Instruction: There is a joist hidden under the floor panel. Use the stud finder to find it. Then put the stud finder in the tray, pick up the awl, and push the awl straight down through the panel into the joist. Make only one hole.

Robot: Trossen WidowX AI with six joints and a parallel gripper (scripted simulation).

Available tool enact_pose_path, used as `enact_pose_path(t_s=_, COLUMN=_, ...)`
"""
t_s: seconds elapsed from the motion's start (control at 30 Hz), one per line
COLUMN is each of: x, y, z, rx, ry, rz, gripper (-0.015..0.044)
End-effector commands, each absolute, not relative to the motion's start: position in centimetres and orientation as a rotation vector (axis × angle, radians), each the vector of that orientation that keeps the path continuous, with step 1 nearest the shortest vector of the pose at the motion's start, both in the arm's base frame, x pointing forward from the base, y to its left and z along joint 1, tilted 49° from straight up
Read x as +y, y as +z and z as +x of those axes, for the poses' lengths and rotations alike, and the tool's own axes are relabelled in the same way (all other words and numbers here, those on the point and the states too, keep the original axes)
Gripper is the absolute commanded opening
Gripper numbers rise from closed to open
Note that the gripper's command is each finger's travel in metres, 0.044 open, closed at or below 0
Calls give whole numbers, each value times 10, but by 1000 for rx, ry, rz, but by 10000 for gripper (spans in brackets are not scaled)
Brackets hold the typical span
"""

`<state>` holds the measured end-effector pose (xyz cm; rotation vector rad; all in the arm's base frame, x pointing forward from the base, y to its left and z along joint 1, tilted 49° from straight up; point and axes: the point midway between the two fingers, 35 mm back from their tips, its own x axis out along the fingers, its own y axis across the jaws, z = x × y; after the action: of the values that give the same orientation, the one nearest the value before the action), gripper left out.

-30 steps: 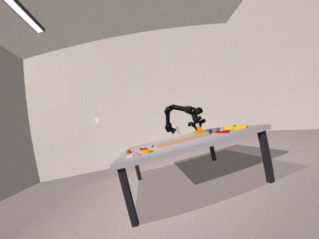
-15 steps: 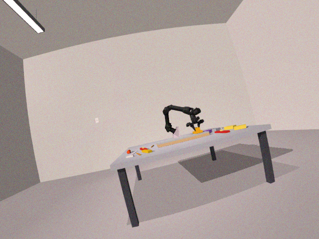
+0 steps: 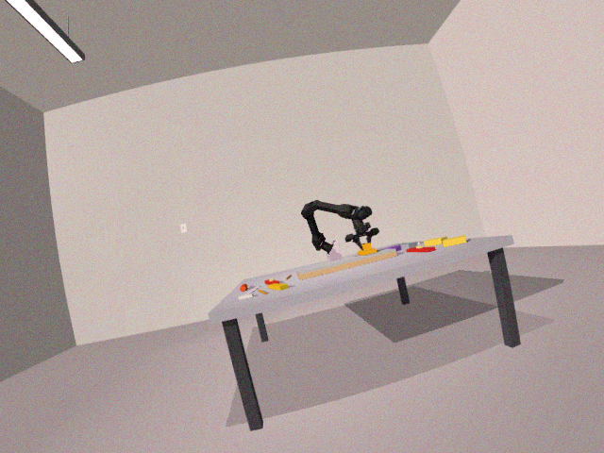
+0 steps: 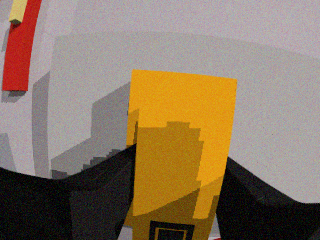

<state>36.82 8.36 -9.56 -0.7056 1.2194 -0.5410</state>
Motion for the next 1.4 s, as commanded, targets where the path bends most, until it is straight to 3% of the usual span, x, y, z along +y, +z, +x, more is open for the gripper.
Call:
enact_pose_path(t_s=0.0, x=72, y=-85, z=367, rx=1218, ry=-544, rz=-715, gripper=0)
enact_pose_path(t_s=1.37, x=-8, y=4, z=368, rx=1219, ry=-547, rz=-720, gripper=0)
